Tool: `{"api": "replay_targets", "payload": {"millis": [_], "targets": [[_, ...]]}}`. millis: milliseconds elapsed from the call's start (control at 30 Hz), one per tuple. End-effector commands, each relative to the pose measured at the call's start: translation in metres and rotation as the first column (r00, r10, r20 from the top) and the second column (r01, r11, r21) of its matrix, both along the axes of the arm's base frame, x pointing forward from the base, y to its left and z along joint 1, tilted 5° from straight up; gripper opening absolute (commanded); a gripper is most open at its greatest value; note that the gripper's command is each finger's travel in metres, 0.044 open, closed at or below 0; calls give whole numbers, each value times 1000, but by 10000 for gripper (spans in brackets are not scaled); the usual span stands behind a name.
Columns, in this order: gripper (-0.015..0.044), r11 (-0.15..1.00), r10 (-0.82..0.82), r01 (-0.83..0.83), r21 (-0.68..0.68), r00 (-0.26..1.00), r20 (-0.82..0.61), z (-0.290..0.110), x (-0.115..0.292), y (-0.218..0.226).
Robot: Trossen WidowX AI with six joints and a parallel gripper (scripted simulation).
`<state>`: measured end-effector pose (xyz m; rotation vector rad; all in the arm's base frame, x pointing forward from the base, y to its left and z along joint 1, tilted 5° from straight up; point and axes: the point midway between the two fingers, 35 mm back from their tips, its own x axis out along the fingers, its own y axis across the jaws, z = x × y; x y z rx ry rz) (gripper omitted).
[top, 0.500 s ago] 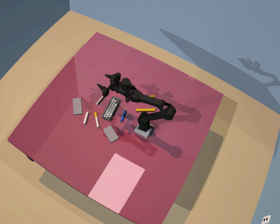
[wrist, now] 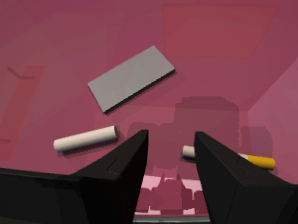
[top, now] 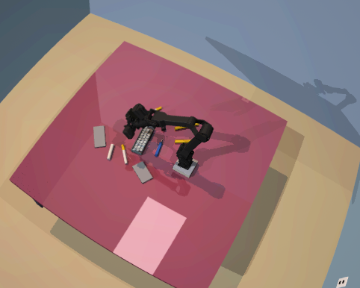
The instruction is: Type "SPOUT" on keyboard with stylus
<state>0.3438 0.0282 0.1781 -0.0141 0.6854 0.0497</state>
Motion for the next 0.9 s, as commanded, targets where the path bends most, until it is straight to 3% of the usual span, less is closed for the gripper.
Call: {"api": "replay_targets", "payload": {"millis": [0,167,733,867], "targets": [[20,999,11,-32,-42,910,-415,-70,-27,13],[0,993,-9,-76,-89,711,-703,-109,-64,19],[0,993,-10,-77,-91,702,-712,-110,-66,19],[0,993,-17,-74,-97,703,-711,-108,-61,-13]]}}
